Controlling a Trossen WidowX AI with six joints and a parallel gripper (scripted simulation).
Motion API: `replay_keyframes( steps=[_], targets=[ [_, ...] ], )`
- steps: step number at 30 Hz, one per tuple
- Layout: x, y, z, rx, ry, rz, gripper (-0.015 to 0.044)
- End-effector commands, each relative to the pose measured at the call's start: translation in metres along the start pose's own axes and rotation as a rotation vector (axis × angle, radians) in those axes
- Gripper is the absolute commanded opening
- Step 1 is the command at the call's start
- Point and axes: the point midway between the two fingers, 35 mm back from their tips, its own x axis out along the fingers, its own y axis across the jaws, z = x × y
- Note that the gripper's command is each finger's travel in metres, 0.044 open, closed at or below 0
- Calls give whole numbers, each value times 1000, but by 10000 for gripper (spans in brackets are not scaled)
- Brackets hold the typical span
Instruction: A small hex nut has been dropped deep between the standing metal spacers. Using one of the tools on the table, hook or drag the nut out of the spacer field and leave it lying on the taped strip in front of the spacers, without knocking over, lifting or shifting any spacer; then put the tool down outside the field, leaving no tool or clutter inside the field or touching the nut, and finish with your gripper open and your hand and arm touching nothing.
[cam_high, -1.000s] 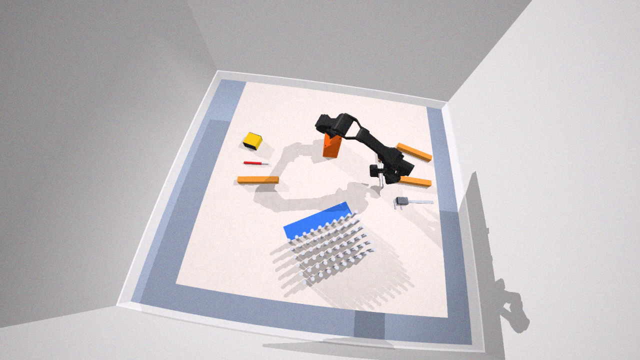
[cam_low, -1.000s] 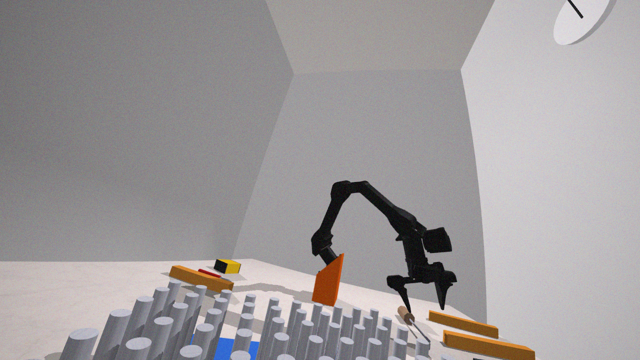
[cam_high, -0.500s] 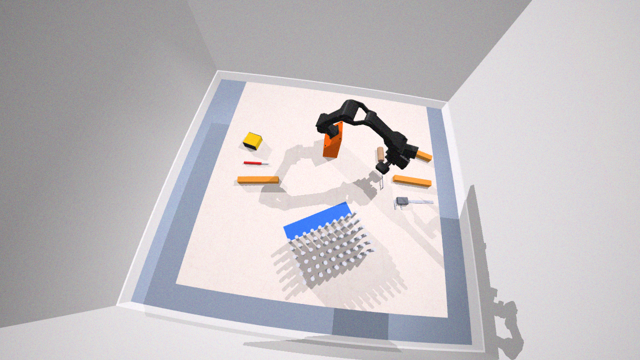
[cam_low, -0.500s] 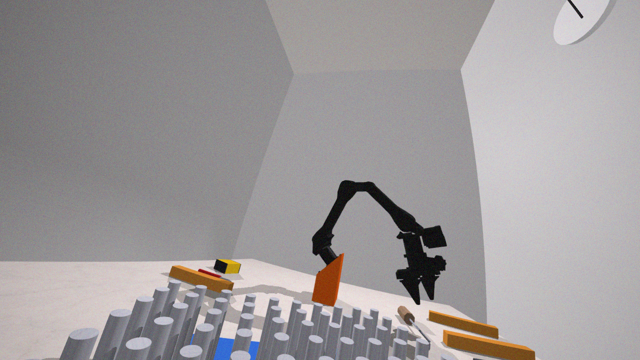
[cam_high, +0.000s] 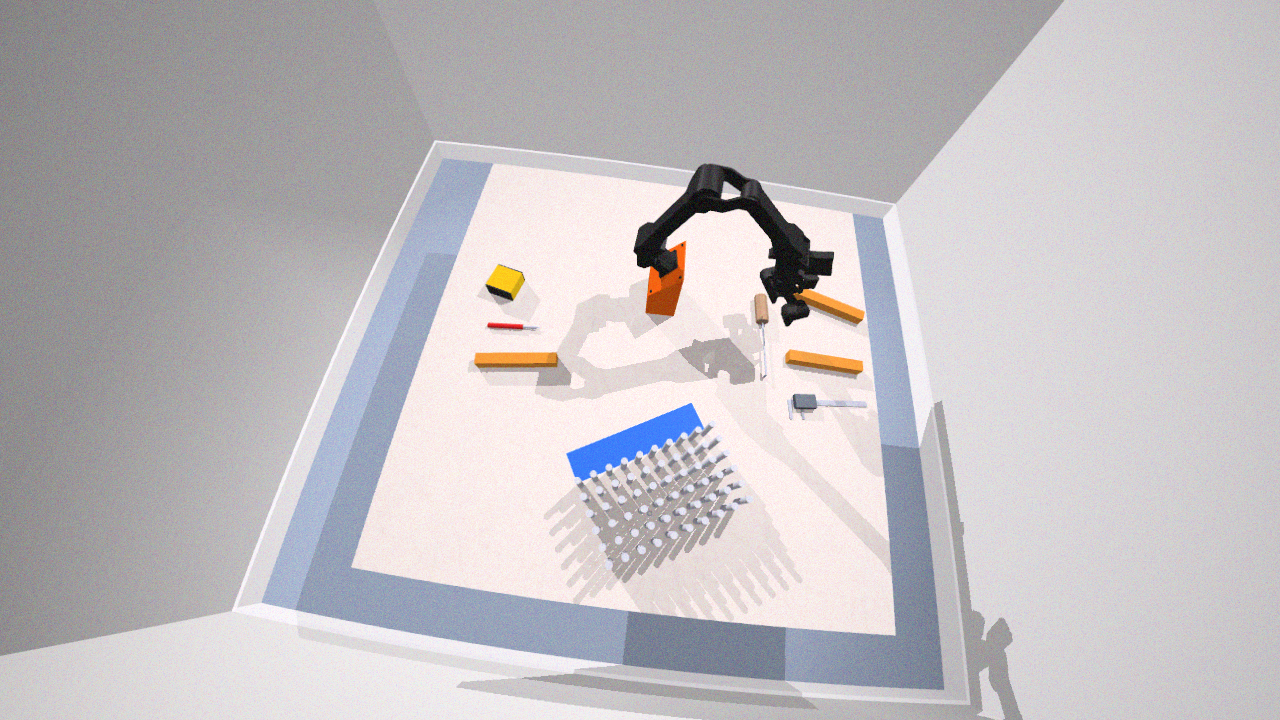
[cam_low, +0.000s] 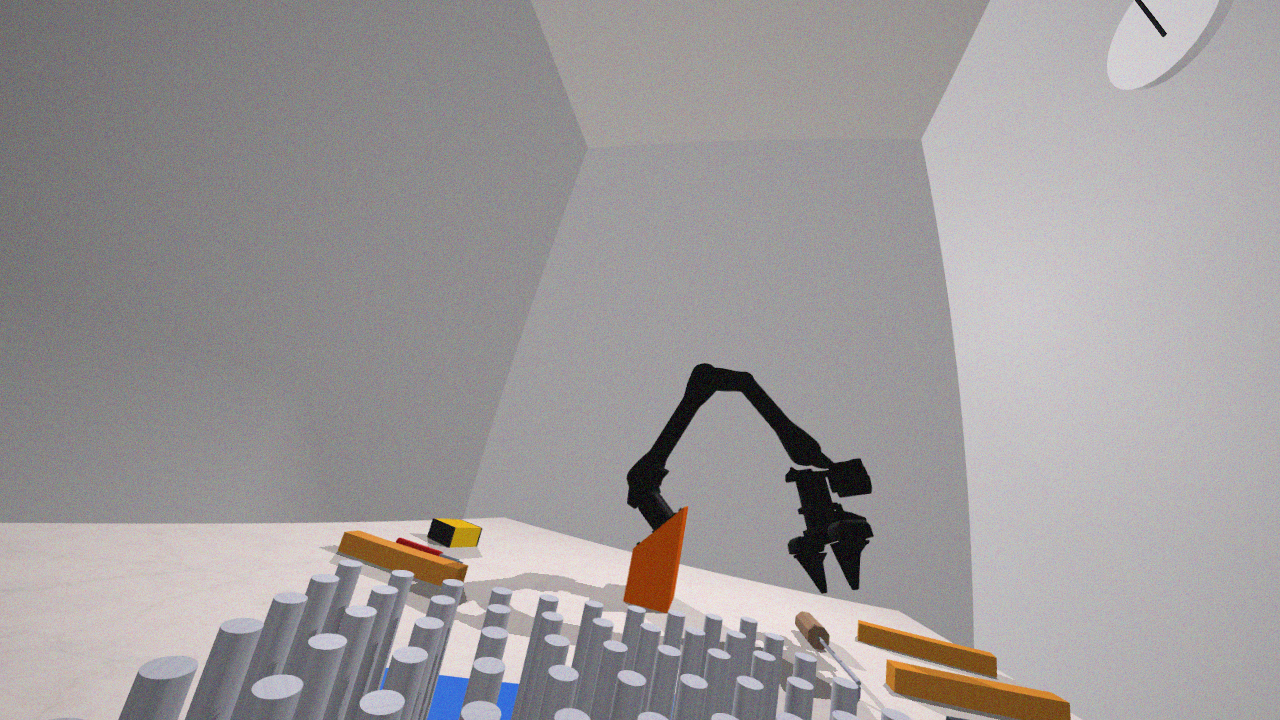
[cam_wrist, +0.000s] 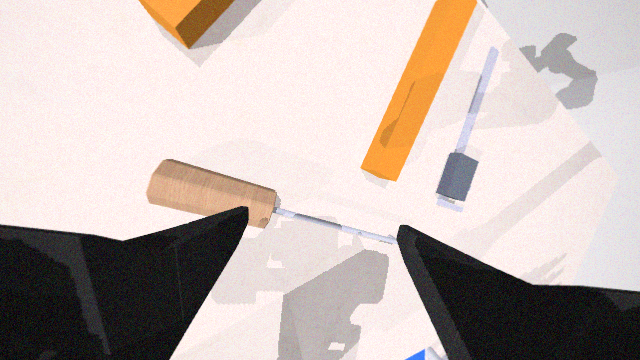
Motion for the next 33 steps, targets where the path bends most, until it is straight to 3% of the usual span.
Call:
replay_keyframes(
  steps=[1, 5, 22, 28, 33],
  targets=[
    [-6, 65, -1, -1066, 86, -106, 440],
    [-6, 76, -3, -1270, 116, -123, 440],
    [-6, 76, -3, -1270, 116, -123, 440],
    [-6, 76, -3, -1270, 116, -123, 282],
    [-6, 76, -3, -1270, 116, -123, 280]
  ],
)
